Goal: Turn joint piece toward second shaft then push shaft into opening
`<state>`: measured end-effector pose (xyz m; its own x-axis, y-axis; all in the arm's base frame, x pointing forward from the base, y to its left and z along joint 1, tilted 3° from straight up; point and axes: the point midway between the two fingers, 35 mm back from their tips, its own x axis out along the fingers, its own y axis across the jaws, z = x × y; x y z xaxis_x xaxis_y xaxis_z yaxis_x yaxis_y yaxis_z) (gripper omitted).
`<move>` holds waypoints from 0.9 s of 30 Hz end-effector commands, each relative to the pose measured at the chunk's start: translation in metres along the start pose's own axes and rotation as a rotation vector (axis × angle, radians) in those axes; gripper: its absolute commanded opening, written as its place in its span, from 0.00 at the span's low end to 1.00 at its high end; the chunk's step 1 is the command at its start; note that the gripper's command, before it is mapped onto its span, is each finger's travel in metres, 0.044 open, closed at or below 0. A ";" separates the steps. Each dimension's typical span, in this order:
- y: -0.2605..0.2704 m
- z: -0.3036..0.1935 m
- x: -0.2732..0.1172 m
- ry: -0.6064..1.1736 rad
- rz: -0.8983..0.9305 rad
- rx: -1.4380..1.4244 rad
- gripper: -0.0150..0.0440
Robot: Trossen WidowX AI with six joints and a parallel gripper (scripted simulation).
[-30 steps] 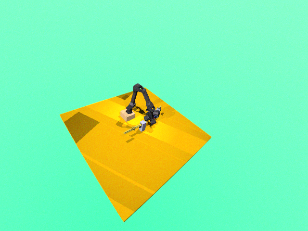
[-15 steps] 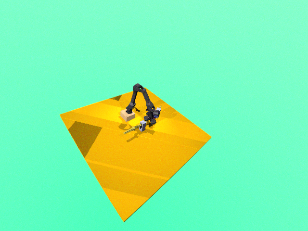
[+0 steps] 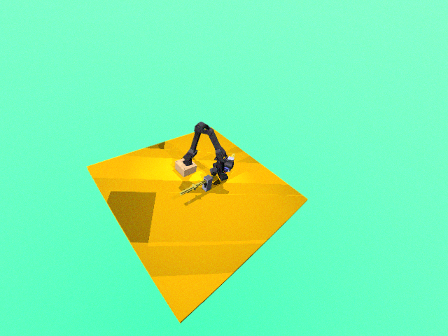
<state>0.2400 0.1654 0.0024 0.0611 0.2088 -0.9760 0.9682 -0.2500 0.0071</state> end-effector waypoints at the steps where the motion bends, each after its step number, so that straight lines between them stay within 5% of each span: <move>1: 0.001 0.002 -0.003 -0.071 -0.004 -0.034 0.25; 27: 0.006 0.010 -0.017 -0.346 -0.003 -0.146 0.25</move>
<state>0.2416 0.1516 0.0160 -0.0029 -0.1098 -0.9939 0.9927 -0.1205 0.0104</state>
